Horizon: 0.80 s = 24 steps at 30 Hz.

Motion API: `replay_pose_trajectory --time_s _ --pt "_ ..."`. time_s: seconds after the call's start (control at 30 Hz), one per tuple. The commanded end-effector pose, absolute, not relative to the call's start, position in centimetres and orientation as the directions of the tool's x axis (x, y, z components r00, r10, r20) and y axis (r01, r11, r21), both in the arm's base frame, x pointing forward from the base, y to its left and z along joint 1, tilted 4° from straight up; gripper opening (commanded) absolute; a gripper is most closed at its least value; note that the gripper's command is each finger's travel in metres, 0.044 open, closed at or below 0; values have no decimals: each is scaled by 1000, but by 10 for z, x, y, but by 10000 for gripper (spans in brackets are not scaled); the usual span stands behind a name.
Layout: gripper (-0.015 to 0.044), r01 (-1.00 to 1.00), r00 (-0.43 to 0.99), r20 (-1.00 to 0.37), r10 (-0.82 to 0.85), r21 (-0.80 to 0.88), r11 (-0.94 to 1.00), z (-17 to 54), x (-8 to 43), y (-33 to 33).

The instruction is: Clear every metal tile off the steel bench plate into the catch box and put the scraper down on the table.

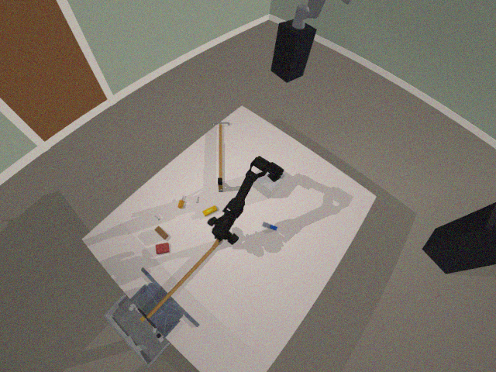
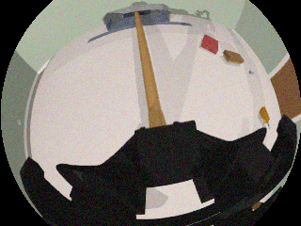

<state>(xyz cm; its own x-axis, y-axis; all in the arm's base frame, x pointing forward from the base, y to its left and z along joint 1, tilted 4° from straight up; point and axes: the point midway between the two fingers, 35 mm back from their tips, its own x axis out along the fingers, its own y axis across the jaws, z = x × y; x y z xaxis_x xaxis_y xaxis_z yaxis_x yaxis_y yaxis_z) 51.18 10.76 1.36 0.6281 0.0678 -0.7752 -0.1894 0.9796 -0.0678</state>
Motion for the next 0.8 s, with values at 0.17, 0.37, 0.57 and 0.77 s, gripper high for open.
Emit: replay_pose_trajectory --time_s 0.17,0.37,0.57,0.77 --pt "0 -190 627 -776 68 -68 980 13 511 107" --pt "0 -189 627 -776 68 -68 980 13 511 107" --pt "0 -189 631 -773 68 -68 980 14 512 108" --pt "0 -189 631 -773 69 -67 980 15 505 107"
